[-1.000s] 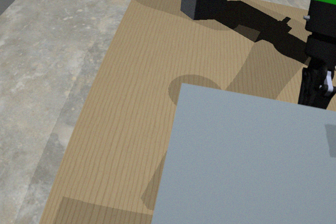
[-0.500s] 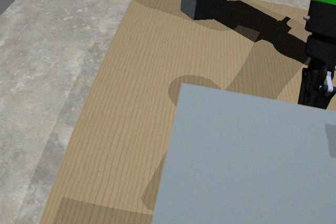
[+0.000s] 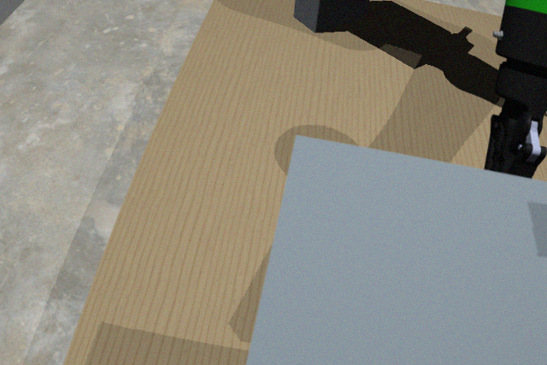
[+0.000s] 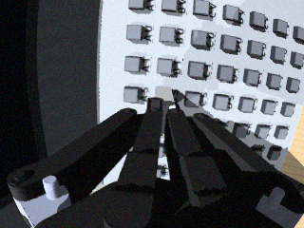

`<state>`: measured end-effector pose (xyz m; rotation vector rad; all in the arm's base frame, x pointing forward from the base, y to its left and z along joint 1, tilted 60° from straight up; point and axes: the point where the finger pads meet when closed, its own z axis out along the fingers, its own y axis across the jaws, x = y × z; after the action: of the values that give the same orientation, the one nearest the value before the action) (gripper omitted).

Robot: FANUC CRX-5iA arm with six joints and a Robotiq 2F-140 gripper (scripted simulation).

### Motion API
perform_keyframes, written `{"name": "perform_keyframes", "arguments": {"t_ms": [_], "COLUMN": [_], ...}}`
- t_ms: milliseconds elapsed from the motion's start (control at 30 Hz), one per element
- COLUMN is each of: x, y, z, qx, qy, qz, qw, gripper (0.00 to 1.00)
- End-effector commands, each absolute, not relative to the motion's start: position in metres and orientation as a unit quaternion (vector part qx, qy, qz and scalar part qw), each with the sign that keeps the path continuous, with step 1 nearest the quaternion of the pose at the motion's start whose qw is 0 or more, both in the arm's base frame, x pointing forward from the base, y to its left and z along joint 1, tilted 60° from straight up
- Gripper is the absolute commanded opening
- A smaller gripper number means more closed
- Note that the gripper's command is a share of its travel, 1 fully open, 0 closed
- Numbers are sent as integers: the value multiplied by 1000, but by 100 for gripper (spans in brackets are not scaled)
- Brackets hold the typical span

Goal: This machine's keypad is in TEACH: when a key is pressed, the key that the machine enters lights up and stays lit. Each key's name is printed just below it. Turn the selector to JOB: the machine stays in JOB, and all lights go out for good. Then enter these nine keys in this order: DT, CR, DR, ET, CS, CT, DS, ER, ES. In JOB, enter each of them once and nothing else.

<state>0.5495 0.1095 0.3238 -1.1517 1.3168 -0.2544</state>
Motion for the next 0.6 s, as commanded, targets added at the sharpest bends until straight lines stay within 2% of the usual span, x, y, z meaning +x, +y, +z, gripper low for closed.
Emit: {"name": "perform_keyframes", "arguments": {"t_ms": [0, 567], "x": [551, 556], "y": [110, 113], "z": [324, 322], "qx": [-504, -504], "qy": [576, 576], "qz": [-111, -111], "qw": [634, 634], "gripper": [0, 0]}}
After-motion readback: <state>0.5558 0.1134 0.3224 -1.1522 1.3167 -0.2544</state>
